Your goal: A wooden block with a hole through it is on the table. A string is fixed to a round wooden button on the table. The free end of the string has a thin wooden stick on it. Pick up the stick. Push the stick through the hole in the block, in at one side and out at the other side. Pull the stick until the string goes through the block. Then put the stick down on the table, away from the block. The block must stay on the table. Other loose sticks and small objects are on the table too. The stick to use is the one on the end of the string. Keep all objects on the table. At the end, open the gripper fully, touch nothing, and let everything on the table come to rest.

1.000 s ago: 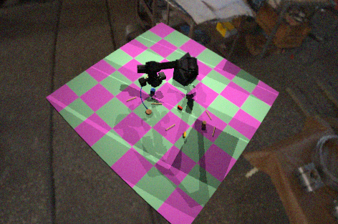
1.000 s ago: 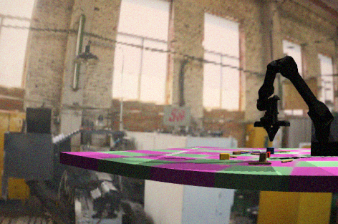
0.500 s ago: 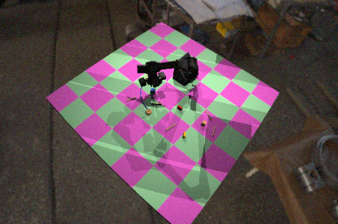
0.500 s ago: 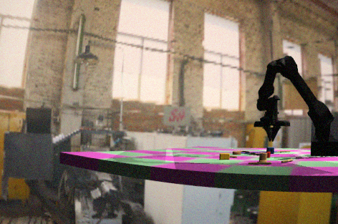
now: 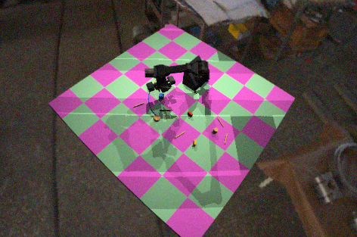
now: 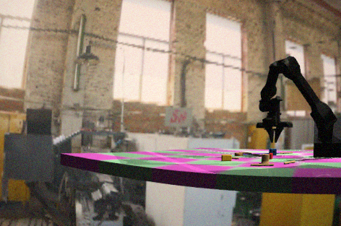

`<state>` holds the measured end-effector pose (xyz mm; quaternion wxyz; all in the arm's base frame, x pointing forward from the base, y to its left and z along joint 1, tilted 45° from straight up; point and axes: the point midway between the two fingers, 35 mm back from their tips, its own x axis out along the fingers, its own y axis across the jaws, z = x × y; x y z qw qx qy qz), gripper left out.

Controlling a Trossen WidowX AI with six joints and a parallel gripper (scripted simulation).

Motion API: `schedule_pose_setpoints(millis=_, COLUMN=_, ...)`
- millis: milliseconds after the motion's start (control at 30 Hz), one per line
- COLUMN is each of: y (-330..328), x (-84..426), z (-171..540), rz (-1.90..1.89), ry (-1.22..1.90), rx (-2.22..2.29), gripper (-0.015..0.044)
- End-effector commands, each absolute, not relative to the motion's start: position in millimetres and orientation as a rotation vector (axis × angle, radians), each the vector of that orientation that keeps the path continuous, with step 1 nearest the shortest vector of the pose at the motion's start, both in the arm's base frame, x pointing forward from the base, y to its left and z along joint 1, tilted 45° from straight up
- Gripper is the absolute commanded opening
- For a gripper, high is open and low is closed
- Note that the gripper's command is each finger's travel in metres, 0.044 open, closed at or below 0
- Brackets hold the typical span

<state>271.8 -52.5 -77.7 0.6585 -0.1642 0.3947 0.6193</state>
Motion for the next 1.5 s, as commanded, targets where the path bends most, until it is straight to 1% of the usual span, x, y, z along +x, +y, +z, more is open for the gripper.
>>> schedule_pose_setpoints(millis=0, y=-52.5, x=271.8, z=-77.7, rz=1.402, ry=0.894, rx=-0.372, gripper=0.0002)
schedule_pose_setpoints(millis=400, y=-52.5, x=271.8, z=-77.7, rz=1.402, ry=0.894, rx=-0.372, gripper=0.0)
schedule_pose_setpoints(millis=467, y=-54.1, x=271.9, z=-78.9, rz=1.367, ry=0.94, rx=-0.319, gripper=0.0053)
schedule_pose_setpoints(millis=600, y=-63.6, x=271.9, z=-86.1, rz=1.142, ry=1.189, rx=-0.014, gripper=0.0157)
schedule_pose_setpoints(millis=800, y=-78.2, x=271.0, z=-97.8, rz=0.721, ry=1.503, rx=0.464, gripper=0.0315)
schedule_pose_setpoints(millis=967, y=-90.3, x=269.2, z=-107.7, rz=0.313, ry=1.689, rx=0.857, gripper=0.044)
schedule_pose_setpoints(millis=1167, y=-104.3, x=266.0, z=-119.9, rz=-0.243, ry=1.809, rx=1.311, gripper=0.044)
schedule_pose_setpoints(millis=1467, y=-119.5, x=261.0, z=-134.0, rz=-0.891, ry=1.794, rx=1.744, gripper=0.044)
